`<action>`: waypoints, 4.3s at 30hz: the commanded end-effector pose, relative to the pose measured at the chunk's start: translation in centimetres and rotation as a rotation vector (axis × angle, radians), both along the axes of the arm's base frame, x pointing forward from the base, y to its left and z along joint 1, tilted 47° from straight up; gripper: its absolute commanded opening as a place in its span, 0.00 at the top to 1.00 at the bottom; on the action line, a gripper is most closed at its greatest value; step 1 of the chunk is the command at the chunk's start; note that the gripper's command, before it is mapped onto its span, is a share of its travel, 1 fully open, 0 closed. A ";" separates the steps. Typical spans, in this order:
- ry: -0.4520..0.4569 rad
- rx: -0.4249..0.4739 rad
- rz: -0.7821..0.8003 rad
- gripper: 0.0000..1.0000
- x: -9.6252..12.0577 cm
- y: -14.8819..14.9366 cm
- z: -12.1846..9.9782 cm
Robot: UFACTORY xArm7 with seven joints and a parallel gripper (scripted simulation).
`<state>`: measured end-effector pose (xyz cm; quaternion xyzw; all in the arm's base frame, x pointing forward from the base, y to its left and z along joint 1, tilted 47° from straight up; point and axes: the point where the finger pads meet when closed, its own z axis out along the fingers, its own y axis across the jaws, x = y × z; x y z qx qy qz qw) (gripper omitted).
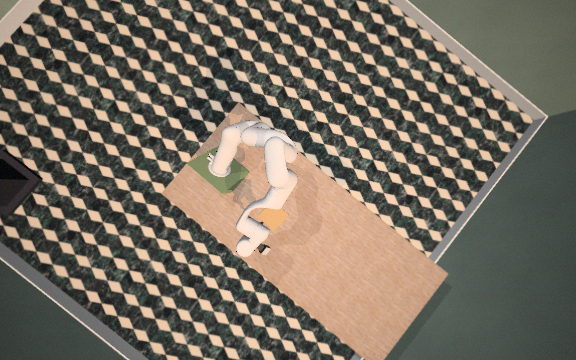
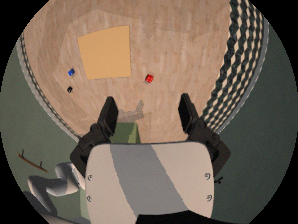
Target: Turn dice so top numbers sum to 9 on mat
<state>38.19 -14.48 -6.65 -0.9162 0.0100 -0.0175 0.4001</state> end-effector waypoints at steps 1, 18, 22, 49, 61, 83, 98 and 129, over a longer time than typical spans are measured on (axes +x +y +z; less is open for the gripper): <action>0.007 -0.006 -0.005 0.00 -0.3 -0.3 -0.1; 0.007 -0.006 -0.005 0.00 -0.3 0.0 -0.4; 0.007 -0.006 -0.005 0.00 -0.2 1.5 -1.8; 0.007 -0.006 -0.005 0.00 0.0 7.9 -7.9; 0.007 -0.006 -0.005 0.00 0.0 7.9 -7.9; 0.007 -0.006 -0.005 0.00 0.0 7.9 -7.9; 0.007 -0.006 -0.005 0.00 1.4 11.3 -4.2; 0.007 -0.006 -0.005 0.00 6.3 23.7 9.3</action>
